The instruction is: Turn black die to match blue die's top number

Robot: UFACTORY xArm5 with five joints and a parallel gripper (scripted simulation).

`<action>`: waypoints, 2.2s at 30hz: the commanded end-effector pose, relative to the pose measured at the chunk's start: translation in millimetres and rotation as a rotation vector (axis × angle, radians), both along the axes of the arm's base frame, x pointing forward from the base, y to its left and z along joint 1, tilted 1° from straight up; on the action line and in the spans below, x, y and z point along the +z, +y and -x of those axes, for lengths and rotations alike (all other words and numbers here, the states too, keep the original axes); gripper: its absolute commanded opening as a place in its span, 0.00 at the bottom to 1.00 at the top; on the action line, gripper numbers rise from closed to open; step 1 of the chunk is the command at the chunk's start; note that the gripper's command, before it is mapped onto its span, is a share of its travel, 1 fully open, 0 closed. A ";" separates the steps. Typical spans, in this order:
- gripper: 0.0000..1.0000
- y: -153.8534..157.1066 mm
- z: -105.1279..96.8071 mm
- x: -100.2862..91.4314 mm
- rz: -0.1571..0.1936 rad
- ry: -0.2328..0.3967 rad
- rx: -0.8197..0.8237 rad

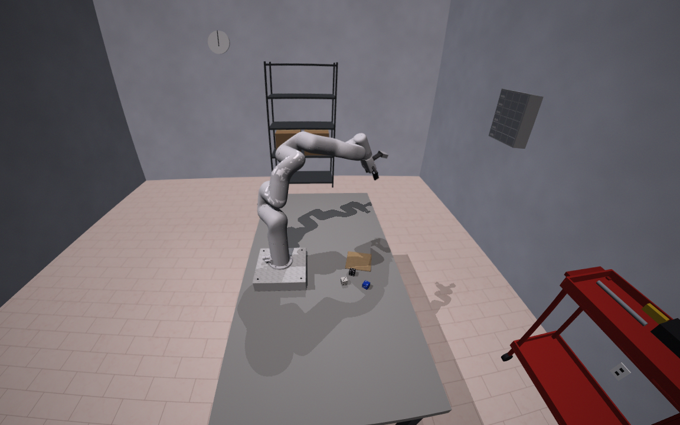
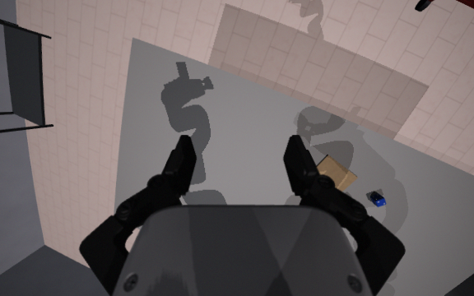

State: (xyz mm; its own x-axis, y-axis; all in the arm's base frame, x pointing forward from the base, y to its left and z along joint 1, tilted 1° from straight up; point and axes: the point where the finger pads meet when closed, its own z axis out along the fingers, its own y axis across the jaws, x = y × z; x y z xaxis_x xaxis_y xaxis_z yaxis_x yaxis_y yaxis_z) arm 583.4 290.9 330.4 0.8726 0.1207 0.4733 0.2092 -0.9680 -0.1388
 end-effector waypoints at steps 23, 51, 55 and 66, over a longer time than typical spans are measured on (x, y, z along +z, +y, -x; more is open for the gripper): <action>1.00 -54.4 -13.3 -22.1 0.041 0.028 -0.037; 1.00 -316.6 11.1 -136.2 0.175 0.245 -0.197; 1.00 -361.1 31.2 -156.3 0.184 0.294 -0.224; 1.00 -458.6 100.5 -204.1 0.177 0.418 -0.286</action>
